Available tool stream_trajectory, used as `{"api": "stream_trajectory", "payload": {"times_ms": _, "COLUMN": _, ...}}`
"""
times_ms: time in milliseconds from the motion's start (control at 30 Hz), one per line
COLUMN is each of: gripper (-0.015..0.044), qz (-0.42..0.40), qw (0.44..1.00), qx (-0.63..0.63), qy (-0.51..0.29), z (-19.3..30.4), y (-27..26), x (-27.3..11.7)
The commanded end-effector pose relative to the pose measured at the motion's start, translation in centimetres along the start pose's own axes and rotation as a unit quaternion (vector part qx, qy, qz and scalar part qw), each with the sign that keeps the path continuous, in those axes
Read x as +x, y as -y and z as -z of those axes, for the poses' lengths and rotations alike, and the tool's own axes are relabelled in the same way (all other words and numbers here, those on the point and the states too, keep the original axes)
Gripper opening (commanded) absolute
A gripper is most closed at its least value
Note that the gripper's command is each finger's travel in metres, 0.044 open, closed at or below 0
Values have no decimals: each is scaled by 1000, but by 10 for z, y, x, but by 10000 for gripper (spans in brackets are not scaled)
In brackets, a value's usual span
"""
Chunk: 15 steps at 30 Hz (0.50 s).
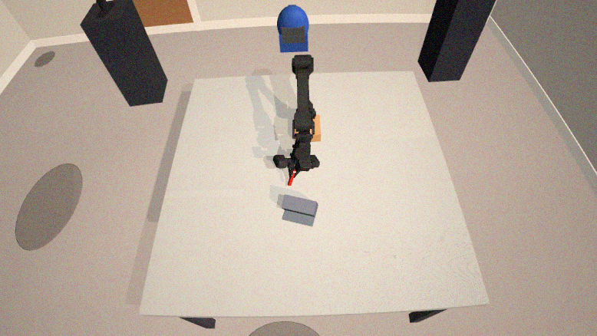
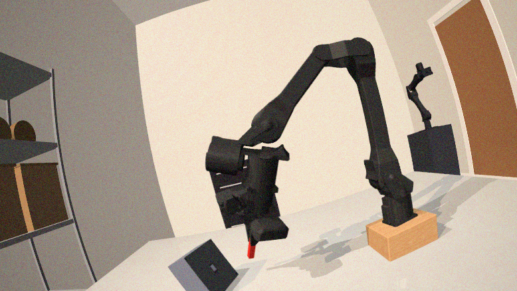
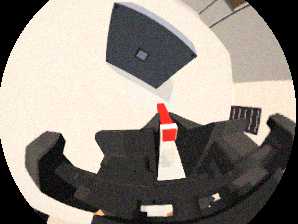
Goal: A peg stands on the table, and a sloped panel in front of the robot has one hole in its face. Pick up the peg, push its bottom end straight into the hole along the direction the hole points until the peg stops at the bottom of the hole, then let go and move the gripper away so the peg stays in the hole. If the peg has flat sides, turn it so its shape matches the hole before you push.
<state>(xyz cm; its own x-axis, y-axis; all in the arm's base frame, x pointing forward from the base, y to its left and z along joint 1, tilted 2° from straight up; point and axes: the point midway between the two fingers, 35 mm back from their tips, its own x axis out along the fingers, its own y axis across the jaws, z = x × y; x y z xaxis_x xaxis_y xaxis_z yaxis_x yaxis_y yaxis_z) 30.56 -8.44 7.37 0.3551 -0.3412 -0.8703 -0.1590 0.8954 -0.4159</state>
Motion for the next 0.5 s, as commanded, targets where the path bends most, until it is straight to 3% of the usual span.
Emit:
{"api": "stream_trajectory", "payload": {"times_ms": 0, "gripper": 0, "qz": 12, "qw": 1000, "qx": 13, "qy": 13, "z": -1, "y": -1, "x": -3}}
{"api": "stream_trajectory", "payload": {"times_ms": 467, "gripper": 0, "qz": 33, "qw": 998, "qx": 44, "qy": 41, "z": -4, "y": -11, "x": -4}}
